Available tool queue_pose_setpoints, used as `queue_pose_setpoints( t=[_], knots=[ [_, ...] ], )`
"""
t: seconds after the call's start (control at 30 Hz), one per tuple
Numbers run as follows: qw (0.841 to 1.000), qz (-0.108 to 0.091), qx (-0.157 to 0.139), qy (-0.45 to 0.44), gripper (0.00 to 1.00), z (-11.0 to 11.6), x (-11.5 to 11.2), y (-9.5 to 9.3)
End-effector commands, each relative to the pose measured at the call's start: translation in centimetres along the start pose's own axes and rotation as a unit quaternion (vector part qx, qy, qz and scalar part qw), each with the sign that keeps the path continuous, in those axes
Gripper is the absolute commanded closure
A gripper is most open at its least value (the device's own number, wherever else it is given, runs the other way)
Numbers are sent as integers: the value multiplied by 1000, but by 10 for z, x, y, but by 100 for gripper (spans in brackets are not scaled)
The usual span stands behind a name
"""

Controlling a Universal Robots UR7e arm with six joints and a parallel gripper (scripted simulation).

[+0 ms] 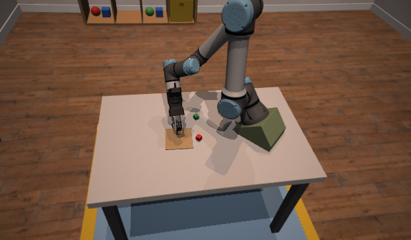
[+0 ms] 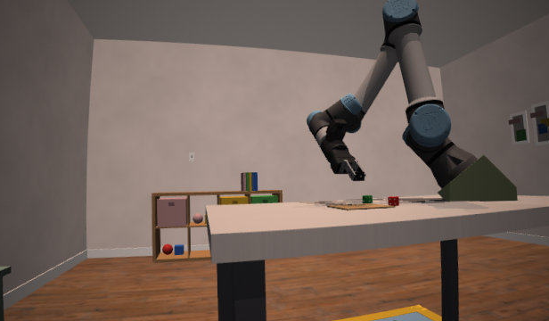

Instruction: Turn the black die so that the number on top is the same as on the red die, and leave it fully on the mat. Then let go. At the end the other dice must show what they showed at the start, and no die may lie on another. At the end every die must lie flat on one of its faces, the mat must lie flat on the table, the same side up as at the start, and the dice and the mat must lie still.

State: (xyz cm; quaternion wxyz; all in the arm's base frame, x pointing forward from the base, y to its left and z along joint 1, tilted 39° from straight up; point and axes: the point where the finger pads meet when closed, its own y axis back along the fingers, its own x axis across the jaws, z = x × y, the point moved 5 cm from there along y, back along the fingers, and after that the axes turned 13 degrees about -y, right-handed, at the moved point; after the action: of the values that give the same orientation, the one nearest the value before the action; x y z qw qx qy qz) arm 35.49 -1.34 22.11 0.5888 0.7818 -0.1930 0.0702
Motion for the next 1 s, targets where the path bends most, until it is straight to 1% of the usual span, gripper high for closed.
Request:
queue_pose_setpoints(
  t=[0.0,0.47,0.73,0.97],
  knots=[
    [1000,0,0,0,51,0,0,0],
    [1000,0,0,0,51,2,1,-2],
    [1000,0,0,0,51,6,2,-6],
    [1000,0,0,0,51,13,3,-14]
  ],
)
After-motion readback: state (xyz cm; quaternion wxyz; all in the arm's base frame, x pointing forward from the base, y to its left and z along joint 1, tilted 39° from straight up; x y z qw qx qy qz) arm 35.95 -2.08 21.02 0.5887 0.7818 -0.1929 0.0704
